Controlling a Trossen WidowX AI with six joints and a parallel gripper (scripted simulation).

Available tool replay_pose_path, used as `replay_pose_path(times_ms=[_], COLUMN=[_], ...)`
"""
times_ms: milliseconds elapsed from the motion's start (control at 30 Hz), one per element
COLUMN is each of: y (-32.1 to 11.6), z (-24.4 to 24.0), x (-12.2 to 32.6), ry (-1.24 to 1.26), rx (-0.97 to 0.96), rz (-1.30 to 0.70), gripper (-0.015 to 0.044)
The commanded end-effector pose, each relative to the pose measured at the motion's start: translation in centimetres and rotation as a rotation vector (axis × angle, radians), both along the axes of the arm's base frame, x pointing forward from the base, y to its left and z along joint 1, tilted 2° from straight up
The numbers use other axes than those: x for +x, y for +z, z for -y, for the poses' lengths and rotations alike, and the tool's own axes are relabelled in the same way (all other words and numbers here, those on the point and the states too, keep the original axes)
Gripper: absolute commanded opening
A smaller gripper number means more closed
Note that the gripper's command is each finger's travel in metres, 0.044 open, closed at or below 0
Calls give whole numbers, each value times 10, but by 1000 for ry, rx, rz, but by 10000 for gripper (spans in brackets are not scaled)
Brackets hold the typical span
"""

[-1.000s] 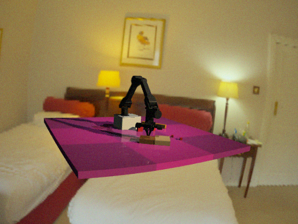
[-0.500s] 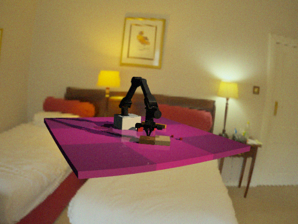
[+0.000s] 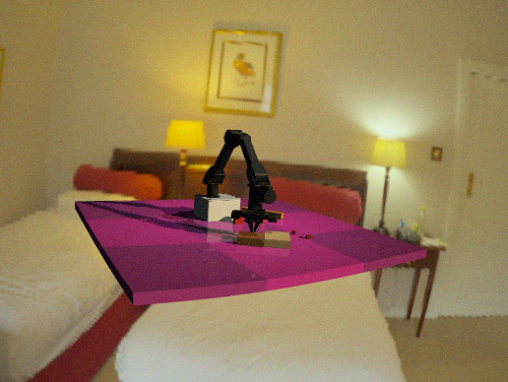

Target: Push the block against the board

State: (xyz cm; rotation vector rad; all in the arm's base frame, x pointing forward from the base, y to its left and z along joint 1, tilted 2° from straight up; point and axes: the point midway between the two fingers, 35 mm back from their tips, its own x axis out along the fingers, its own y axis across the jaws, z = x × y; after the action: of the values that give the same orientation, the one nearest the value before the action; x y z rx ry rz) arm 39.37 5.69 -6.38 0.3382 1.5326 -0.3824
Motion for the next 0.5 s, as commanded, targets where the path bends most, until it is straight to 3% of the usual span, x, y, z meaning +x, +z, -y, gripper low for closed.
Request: replay_pose_path(times_ms=[0, 367, 467], y=[1, 0, 27], z=[-3, -12, -10], x=[-5, -21, -16], ry=[-3, -2, -1], rx=[1, 2, 1], rz=[3, 2, 1], gripper=[0, 0, 0])
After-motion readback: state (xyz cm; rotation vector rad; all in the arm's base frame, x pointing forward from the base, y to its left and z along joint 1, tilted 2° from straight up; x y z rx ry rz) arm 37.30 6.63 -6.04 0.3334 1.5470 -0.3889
